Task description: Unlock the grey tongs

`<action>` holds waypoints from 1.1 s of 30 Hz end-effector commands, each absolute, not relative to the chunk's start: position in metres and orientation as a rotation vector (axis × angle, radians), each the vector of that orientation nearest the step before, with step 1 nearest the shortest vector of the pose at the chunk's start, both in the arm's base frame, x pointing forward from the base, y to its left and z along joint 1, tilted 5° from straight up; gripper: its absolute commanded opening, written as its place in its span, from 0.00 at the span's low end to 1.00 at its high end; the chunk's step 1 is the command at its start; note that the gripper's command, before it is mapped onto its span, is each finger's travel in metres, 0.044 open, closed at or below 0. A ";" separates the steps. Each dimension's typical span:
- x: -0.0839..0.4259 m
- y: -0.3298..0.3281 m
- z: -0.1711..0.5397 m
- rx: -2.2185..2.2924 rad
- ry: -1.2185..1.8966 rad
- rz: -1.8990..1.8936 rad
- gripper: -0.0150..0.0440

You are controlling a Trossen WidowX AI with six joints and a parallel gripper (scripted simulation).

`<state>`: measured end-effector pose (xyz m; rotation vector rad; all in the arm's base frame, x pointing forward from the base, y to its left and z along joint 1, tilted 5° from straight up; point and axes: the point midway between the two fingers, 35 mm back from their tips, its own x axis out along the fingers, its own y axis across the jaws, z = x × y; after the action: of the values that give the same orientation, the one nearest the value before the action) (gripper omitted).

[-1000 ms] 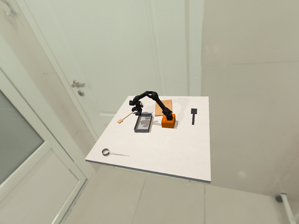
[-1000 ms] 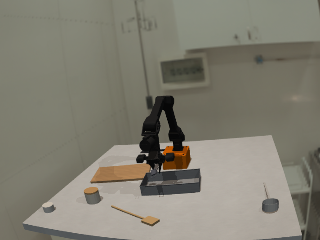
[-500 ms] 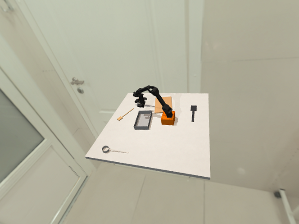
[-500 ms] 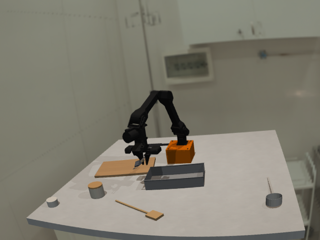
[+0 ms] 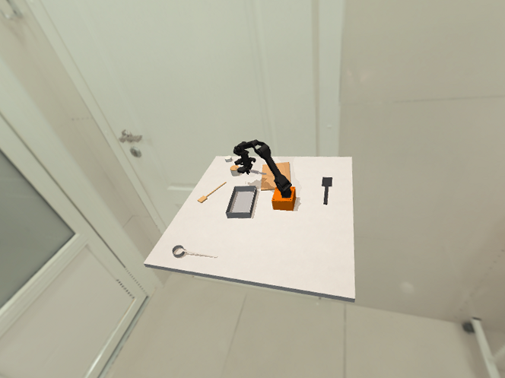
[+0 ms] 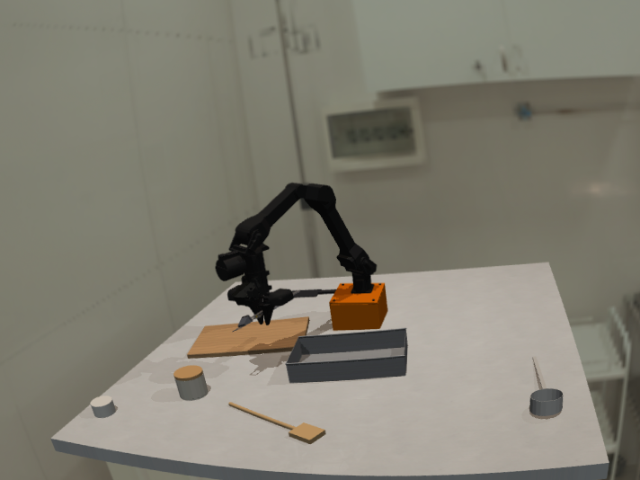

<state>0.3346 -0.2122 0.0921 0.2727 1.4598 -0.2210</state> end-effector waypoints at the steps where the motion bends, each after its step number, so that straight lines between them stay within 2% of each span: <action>1: 0.332 -0.218 0.094 0.286 1.454 -0.225 0.00; 14: 0.283 -0.283 0.087 0.426 1.439 -0.370 0.00; 33: 0.181 -0.362 0.077 0.649 1.399 -0.586 0.00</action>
<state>0.1981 -0.3509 0.0764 0.6167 1.4114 -0.5573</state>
